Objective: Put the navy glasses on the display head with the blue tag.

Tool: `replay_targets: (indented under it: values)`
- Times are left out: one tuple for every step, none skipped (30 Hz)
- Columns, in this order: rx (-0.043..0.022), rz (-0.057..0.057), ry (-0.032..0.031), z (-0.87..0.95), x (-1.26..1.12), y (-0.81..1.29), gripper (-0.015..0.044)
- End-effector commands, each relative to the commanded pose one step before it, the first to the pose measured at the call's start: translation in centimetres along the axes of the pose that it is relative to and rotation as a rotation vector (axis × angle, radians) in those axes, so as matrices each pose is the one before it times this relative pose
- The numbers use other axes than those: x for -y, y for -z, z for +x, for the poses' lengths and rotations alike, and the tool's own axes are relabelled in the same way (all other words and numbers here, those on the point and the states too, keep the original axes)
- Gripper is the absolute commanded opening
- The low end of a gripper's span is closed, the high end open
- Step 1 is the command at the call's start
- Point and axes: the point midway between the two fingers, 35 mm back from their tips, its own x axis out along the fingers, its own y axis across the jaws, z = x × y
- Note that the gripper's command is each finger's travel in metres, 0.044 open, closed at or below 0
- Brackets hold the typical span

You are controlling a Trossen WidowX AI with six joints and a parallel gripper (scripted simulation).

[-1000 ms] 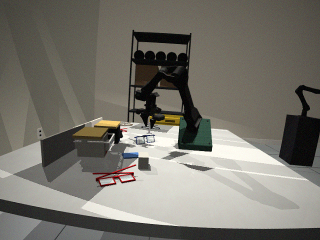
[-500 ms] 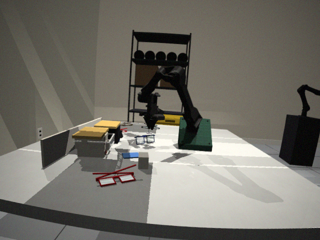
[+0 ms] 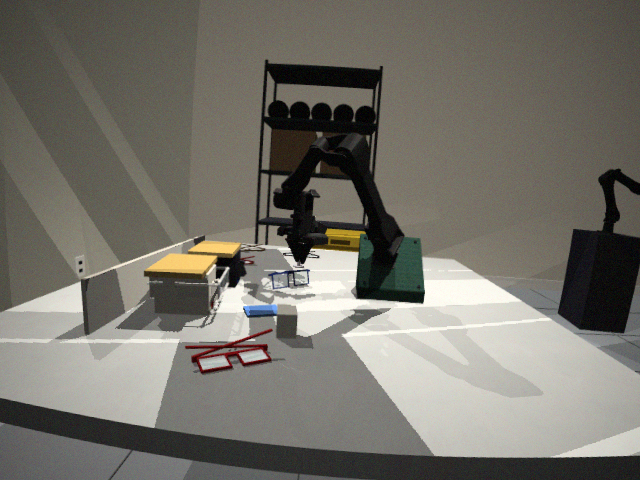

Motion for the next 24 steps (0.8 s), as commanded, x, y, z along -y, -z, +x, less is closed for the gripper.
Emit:
replay_targets:
  values:
    - [-0.00201,0.011,0.00831,0.76,0.285,-0.105,0.012]
    - [-0.00001,0.0,-0.00003,0.163,0.01,0.005,0.012]
    - [-0.00002,0.0,-0.00002,0.163,0.011,0.004,0.012]
    - [-0.00003,0.0,0.0,0.162,0.012,0.004,0.012]
    - [-0.00004,0.0,0.00002,0.169,0.014,0.003,0.012]
    - [-0.00005,0.0,0.00003,0.169,0.015,0.003,0.012]
    - [-0.00006,0.0,0.00005,0.168,0.016,0.003,0.012]
    - [-0.00007,0.0,0.00007,0.168,0.017,0.002,0.012]
    - [-0.00008,0.0,0.00008,0.167,0.019,0.002,0.012]
    - [-0.00009,0.0,0.0001,0.167,0.02,0.001,0.012]
    - [-0.0001,0.0,0.00012,0.166,0.021,0.001,0.012]
    - [-0.00011,0.0,0.00013,0.166,0.022,0.001,0.012]
    - [-0.00012,0.0,0.00015,0.165,0.024,0.0,0.012]
    - [-0.00013,0.0,0.00017,0.165,0.025,0.0,0.012]
    - [-0.00013,0.0,0.00019,0.164,0.026,-0.001,0.012]
    - [-0.00014,0.0,0.0002,0.164,0.027,-0.001,0.012]
    - [-0.00015,0.0,0.00022,0.163,0.028,-0.001,0.012]
    - [-0.00016,0.0,0.00024,0.163,0.03,-0.002,0.012]
    - [-0.00017,0.0,0.00026,0.162,0.031,-0.002,0.012]
    - [-0.00017,0.0,0.00028,0.162,0.032,-0.003,0.012]
    - [-0.00018,0.0,0.00029,0.161,0.033,-0.003,0.012]
    - [-0.00019,0.0,0.00031,0.16,0.034,-0.004,0.012]
    - [-0.0002,0.0,0.00033,0.16,0.036,-0.004,0.012]
    - [-0.0002,0.0,0.00035,0.159,0.037,-0.005,0.012]
